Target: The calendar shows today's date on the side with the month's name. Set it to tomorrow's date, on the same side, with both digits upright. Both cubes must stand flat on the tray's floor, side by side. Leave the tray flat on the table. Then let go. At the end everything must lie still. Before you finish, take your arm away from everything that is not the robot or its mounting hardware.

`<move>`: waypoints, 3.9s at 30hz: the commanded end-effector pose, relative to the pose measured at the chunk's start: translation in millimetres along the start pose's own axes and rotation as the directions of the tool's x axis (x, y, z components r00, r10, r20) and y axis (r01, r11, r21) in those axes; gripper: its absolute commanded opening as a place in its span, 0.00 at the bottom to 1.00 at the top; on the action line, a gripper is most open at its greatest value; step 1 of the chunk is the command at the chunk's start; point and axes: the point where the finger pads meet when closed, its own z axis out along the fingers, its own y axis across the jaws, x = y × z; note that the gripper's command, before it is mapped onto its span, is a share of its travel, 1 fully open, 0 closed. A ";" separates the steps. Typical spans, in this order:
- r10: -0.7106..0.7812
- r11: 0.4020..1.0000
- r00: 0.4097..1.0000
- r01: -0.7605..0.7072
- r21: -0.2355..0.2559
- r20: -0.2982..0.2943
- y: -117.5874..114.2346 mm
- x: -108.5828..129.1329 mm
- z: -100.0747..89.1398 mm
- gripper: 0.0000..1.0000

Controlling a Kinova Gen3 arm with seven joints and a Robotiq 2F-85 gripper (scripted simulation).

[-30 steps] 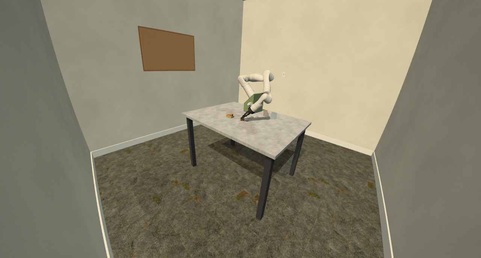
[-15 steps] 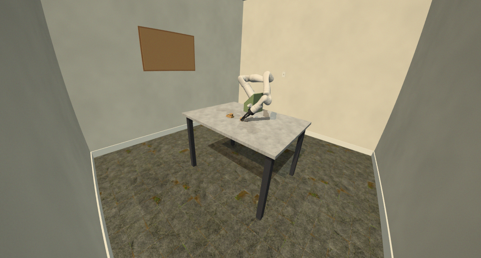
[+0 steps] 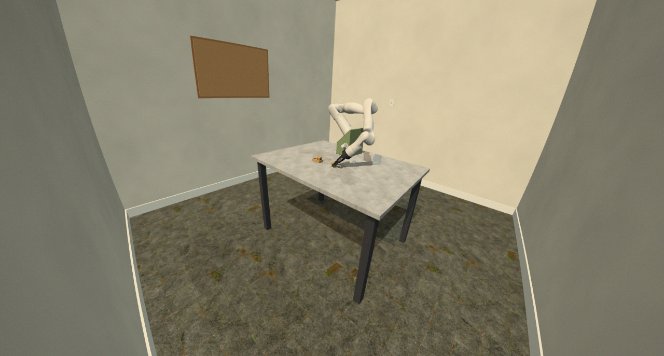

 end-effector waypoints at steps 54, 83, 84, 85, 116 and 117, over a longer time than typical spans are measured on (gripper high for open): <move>0.001 1.000 1.000 -0.001 0.001 0.001 -0.6 0.4 -1.0 0.28; 0.001 1.000 1.000 -0.001 0.001 0.001 -0.5 39.2 -39.7 0.28; 0.001 1.000 1.000 -0.001 0.001 0.001 -0.5 41.5 -42.1 0.28; 0.001 1.000 1.000 -0.001 0.001 0.001 -0.5 43.7 -44.2 0.28; -0.001 1.000 0.987 0.001 0.001 0.162 -1.8 51.5 -48.9 0.28; -0.001 1.000 0.983 0.001 0.001 0.182 -1.7 51.8 -49.0 0.28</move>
